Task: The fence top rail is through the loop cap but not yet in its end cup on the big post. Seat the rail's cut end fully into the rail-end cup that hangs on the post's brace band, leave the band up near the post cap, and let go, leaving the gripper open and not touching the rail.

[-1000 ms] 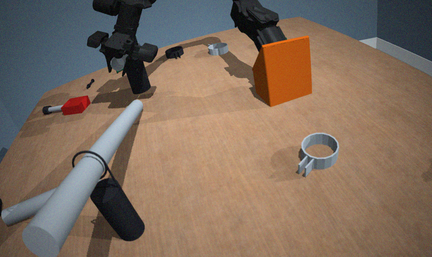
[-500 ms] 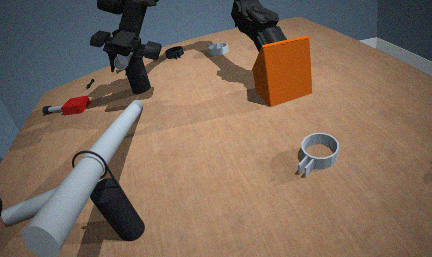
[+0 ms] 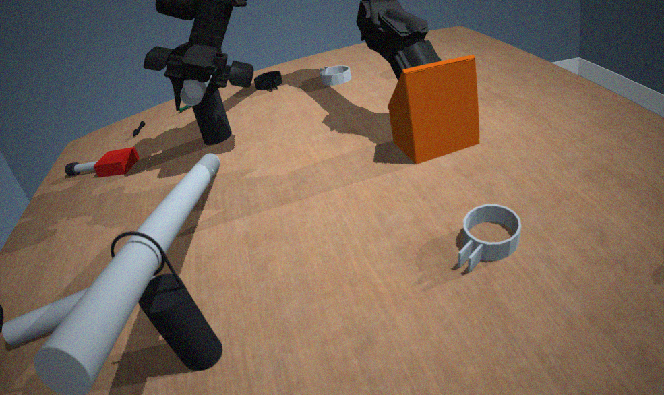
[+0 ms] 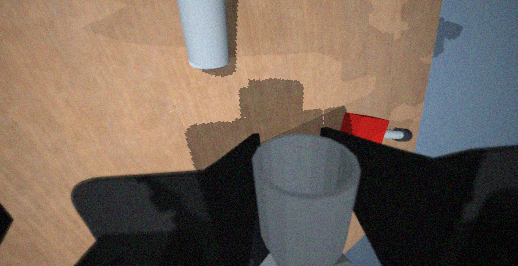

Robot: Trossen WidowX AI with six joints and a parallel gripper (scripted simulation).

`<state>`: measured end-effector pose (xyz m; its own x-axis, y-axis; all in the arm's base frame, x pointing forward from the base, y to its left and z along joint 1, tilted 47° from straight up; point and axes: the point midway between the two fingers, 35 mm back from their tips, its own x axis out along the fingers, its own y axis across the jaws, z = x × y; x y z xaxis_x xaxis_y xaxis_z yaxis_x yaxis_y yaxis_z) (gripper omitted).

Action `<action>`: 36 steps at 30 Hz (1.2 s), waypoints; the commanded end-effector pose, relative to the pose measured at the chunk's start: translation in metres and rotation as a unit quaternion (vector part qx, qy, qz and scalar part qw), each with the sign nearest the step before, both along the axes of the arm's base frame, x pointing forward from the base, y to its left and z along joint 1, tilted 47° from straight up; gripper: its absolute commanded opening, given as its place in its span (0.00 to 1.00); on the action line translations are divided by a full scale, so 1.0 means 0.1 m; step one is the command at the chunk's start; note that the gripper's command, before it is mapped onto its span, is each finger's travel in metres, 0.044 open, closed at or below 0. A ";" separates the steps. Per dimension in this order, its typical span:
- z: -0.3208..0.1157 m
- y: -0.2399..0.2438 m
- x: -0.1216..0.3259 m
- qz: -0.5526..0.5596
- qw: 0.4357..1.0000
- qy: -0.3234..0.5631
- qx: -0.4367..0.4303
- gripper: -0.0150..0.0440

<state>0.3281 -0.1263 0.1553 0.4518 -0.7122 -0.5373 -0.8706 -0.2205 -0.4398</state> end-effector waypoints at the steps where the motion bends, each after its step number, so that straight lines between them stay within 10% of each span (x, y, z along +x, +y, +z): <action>1: -0.01 0.01 -0.03 0.012 1.000 0.012 0.001 0.25; 29: 0.00 0.00 -0.01 -0.003 1.000 0.000 -0.001 0.25; 36: 0.00 0.00 -0.01 -0.003 1.000 0.000 -0.001 0.57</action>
